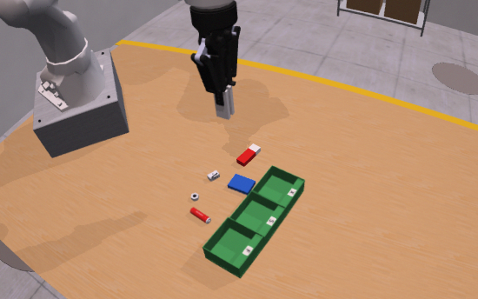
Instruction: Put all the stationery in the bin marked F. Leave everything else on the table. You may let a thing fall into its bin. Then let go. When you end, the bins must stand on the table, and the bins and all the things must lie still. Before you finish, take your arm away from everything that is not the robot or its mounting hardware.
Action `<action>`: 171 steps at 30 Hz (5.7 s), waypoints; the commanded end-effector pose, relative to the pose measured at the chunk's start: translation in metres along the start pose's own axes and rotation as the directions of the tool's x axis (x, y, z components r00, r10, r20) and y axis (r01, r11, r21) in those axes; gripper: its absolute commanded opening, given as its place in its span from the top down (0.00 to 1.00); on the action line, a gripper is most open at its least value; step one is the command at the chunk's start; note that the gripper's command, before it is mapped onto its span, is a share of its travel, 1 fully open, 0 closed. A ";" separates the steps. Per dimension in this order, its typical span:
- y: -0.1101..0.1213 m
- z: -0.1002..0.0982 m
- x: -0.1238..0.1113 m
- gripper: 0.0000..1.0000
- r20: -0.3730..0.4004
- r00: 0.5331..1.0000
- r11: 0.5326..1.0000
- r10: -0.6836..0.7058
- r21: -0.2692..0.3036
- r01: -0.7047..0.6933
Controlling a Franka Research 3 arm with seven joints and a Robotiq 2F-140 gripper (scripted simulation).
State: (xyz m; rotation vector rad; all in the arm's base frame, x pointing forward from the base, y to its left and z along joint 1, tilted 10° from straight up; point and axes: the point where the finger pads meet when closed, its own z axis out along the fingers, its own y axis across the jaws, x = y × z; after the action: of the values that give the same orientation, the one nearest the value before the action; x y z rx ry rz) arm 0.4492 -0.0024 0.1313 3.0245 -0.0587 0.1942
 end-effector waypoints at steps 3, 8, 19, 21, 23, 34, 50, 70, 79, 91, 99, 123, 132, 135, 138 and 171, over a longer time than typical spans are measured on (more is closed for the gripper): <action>0.002 0.001 -0.002 0.95 0.004 1.000 1.000 -0.004 -0.003 0.004; 0.002 0.001 -0.002 0.95 0.004 1.000 1.000 -0.004 -0.003 0.004; 0.002 0.001 -0.002 0.95 0.004 1.000 1.000 -0.004 -0.003 0.004; 0.002 0.001 -0.002 0.95 0.004 1.000 1.000 -0.004 -0.003 0.004; 0.002 0.001 -0.002 0.95 0.004 1.000 1.000 -0.004 -0.003 0.004; 0.002 0.001 -0.002 0.95 0.004 1.000 1.000 -0.004 -0.003 0.004; 0.002 0.001 -0.002 0.95 0.004 1.000 1.000 -0.004 -0.003 0.004; 0.002 0.001 -0.002 0.95 0.004 1.000 1.000 -0.004 -0.003 0.004; 0.002 0.001 -0.002 0.95 0.004 1.000 1.000 -0.004 -0.003 0.004; 0.065 0.042 0.034 0.95 0.004 0.997 0.997 0.071 -0.003 -0.071; 0.115 0.075 0.062 0.95 0.004 0.997 0.997 0.071 -0.003 -0.071; 0.169 0.111 0.093 0.95 0.004 0.997 0.997 0.071 -0.003 -0.071; 0.169 0.133 0.093 0.95 0.004 0.997 0.997 0.071 -0.003 -0.071; 0.169 0.141 0.093 0.95 0.004 0.997 0.997 0.071 -0.003 -0.071; 0.169 0.149 0.093 0.95 0.004 0.997 0.997 0.071 -0.003 -0.071; 0.169 0.171 0.093 0.95 0.004 0.997 0.997 0.071 -0.003 -0.071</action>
State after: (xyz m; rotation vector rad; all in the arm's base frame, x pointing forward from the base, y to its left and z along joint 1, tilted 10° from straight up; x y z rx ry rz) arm 0.5526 -0.1916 -0.0077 3.0231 -0.1772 0.1857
